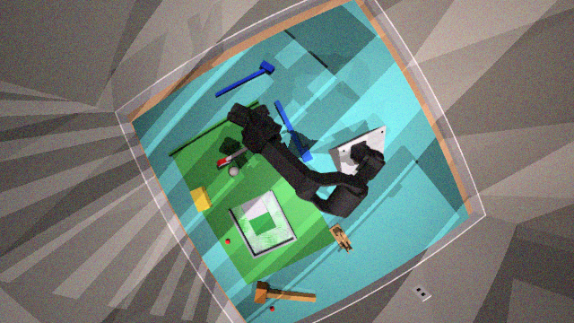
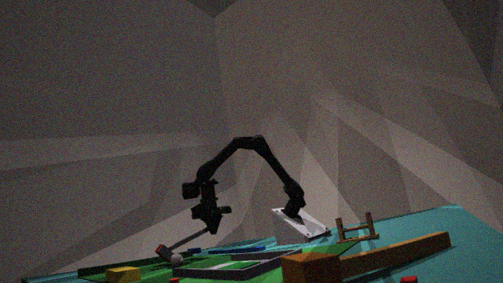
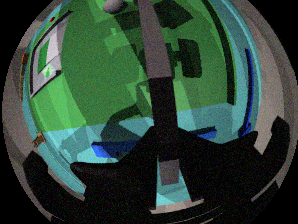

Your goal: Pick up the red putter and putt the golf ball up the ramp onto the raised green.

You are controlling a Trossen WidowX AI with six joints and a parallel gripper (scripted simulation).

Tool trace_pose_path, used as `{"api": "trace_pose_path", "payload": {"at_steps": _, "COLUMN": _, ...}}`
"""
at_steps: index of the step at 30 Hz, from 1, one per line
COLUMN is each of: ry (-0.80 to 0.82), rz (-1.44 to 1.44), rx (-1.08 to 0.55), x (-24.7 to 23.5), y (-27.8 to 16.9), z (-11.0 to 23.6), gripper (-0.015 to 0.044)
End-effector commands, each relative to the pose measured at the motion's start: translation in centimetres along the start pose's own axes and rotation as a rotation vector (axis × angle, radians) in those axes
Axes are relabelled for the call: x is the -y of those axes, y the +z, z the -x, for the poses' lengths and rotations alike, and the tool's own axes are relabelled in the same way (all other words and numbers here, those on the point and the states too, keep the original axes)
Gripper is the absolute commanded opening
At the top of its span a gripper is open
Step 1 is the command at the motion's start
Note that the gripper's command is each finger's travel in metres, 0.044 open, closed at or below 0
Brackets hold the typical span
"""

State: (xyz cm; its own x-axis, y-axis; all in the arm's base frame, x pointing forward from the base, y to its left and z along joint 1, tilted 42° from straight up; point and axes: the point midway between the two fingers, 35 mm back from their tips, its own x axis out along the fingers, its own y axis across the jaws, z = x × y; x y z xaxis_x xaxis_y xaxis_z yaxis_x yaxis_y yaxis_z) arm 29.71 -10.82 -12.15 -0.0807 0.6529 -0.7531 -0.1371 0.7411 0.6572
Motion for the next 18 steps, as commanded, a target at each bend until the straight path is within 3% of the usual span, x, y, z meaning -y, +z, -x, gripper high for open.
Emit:
{"api": "trace_pose_path", "payload": {"at_steps": 1, "ry": 0.003, "rz": -0.007, "rx": 0.010, "x": 0.01, "y": 0.03, "z": -0.64, "gripper": 0.0000}}
{"api": "trace_pose_path", "payload": {"at_steps": 18, "ry": 0.000, "rz": 0.000, "rx": 0.002, "x": 0.20, "y": 0.03, "z": -1.04, "gripper": 0.0000}}
